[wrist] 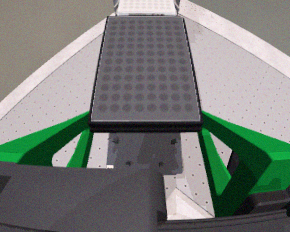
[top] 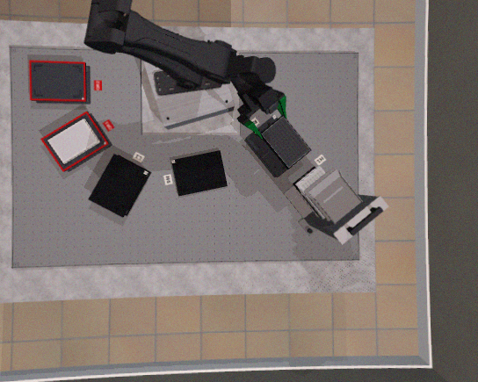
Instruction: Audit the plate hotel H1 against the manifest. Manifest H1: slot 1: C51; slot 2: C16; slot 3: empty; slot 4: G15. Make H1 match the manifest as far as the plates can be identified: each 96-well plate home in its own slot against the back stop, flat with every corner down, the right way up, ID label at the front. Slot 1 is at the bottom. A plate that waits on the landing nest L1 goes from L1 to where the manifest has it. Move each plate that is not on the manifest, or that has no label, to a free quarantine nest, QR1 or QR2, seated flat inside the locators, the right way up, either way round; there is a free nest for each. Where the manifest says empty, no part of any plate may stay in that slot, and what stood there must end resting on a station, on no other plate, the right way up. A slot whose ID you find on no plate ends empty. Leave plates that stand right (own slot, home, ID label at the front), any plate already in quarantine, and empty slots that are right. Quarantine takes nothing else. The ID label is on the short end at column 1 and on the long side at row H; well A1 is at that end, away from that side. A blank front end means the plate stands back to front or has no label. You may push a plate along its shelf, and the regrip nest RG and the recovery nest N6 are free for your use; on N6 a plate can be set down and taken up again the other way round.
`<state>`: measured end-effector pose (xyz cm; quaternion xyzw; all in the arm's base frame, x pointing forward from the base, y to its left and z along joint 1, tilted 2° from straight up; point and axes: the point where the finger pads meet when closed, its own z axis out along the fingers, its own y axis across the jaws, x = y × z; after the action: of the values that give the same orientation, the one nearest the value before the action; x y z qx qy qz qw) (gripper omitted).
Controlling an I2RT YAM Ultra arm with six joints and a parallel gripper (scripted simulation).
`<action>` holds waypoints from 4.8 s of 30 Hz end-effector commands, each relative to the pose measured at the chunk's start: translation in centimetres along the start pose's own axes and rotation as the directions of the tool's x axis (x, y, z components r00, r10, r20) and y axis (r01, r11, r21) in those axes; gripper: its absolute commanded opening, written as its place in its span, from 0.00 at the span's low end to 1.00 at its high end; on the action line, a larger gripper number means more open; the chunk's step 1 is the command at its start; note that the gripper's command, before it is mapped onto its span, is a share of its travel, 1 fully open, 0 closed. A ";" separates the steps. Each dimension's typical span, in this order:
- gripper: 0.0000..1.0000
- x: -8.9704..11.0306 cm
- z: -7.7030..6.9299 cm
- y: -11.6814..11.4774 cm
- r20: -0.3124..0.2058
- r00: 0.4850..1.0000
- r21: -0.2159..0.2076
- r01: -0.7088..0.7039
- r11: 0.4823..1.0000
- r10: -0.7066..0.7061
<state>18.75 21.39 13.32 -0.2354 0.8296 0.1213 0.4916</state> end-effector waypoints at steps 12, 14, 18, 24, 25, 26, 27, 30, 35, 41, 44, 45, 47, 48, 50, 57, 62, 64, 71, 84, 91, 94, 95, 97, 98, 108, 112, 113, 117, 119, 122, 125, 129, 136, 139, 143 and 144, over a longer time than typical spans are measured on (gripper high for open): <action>0.86 -0.5 0.1 0.1 0.033 0.999 0.000 -0.023 1.000 0.023; 0.86 -0.5 0.2 0.1 0.033 0.999 0.000 -0.023 1.000 0.023; 0.86 -0.3 0.3 0.1 0.033 0.999 0.000 -0.023 1.000 0.023; 0.86 -0.1 0.4 0.1 0.033 0.999 0.000 -0.023 1.000 0.023; 0.86 -0.1 0.4 0.1 0.033 0.999 0.000 -0.023 1.000 0.023; 0.86 0.0 0.4 0.1 0.033 0.999 0.000 -0.023 1.000 0.023; 0.86 0.0 0.5 0.1 0.033 0.999 0.000 -0.023 1.000 0.023; 0.86 0.2 0.5 0.1 0.033 0.999 0.000 -0.023 1.000 0.023; 0.86 0.3 0.7 0.1 0.033 0.999 0.000 -0.023 1.000 0.023; 0.86 0.5 0.8 0.1 0.033 0.999 0.000 -0.023 1.000 0.023; 0.86 0.7 0.9 0.1 0.033 0.999 0.000 -0.023 1.000 0.023; 0.86 0.7 0.9 0.1 0.033 0.999 0.000 -0.023 1.000 0.023; 0.86 0.8 0.9 0.1 0.033 0.999 0.000 -0.023 1.000 0.023; 0.86 0.8 1.0 0.1 0.033 0.999 0.000 -0.023 1.000 0.023; 0.86 0.9 1.0 0.1 0.033 0.999 0.000 -0.023 1.000 0.023; 0.86 1.1 1.1 0.1 0.033 0.999 0.000 -0.023 1.000 0.023; 0.86 1.4 1.3 0.1 0.033 0.999 0.000 -0.023 1.000 0.023; 0.86 1.4 1.3 0.1 0.033 0.999 0.000 -0.023 1.000 0.023; 0.86 1.7 1.5 0.1 0.033 0.999 0.000 -0.023 1.000 0.023; 0.86 2.2 1.8 0.1 0.033 0.999 0.000 -0.023 1.000 0.023; 0.86 2.4 1.9 0.1 0.033 0.999 0.000 -0.023 1.000 0.023; 0.86 2.6 2.0 0.1 0.033 0.999 0.000 -0.023 1.000 0.023; 0.86 2.6 2.0 0.1 0.033 0.999 0.000 -0.023 1.000 0.023; 0.86 2.7 2.1 0.1 0.033 0.999 0.000 -0.023 1.000 0.023; 0.86 2.7 2.1 0.1 0.033 0.999 0.000 -0.023 1.000 0.023; 0.86 3.1 2.3 0.1 0.033 0.999 0.000 -0.023 1.000 0.023; 0.86 3.3 2.4 0.1 0.033 0.999 0.000 -0.023 1.000 0.023; 0.86 3.3 2.4 0.1 0.033 0.999 0.000 -0.023 1.000 0.023; 0.86 3.5 2.5 0.1 0.033 0.999 0.000 -0.023 1.000 0.023; 0.86 3.6 2.6 0.1 0.033 0.999 0.000 -0.023 1.000 0.023; 0.86 3.6 2.6 0.1 0.033 0.999 0.000 -0.023 1.000 0.023; 0.86 3.7 2.7 0.2 0.033 0.999 0.000 -0.023 1.000 0.023; 0.86 3.9 2.8 0.2 0.033 0.999 0.000 -0.023 1.000 0.023; 0.86 4.2 3.0 0.2 0.033 0.999 0.000 -0.023 1.000 0.023; 0.86 4.2 3.0 0.2 0.033 0.999 0.000 -0.023 1.000 0.023; 0.86 4.4 3.1 0.2 0.033 0.999 0.000 -0.023 1.000 0.023; 0.86 4.5 3.1 0.2 0.033 0.999 0.000 -0.023 1.000 0.023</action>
<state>18.97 21.17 7.06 -0.2326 0.8302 0.1178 0.4927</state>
